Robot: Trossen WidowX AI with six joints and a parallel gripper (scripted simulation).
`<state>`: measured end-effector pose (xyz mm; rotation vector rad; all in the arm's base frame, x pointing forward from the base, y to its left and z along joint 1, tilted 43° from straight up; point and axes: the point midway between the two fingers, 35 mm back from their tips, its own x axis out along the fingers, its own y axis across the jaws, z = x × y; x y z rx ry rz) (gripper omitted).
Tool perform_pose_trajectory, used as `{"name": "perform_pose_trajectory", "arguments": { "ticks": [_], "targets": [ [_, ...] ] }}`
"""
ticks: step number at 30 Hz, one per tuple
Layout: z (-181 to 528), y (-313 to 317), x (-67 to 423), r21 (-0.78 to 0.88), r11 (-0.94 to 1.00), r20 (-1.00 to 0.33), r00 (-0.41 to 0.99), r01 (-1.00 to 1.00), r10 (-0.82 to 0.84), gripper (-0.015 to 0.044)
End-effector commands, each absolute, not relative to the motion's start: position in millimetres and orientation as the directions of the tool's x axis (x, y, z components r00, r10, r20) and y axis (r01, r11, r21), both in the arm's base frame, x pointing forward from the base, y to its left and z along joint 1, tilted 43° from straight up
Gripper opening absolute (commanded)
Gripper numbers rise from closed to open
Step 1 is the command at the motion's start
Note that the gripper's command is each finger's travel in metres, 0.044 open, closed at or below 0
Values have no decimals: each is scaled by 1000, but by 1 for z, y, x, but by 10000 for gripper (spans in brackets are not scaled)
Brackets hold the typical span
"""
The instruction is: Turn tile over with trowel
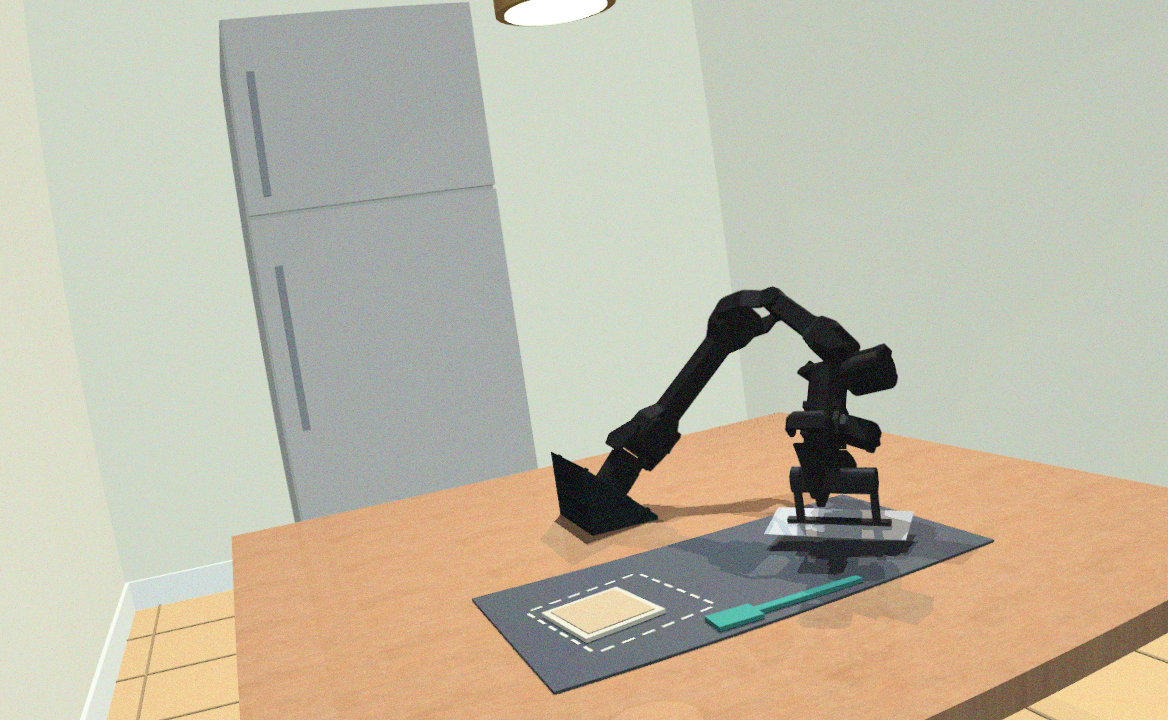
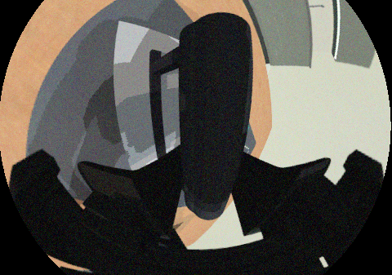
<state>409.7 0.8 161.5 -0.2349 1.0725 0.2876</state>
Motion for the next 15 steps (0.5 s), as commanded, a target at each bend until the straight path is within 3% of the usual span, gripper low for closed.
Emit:
{"name": "perform_pose_trajectory", "arguments": {
  "ticks": [1, 9, 15],
  "targets": [
    [181, 16, 403, -78, 968, -912, 409, -239, 27, 0],
    [212, 45, 381, -165, 982, -927, 355, -89, -124, 0],
    [215, 47, 379, -174, 982, -926, 353, -77, -137, 0]
  ]
}}
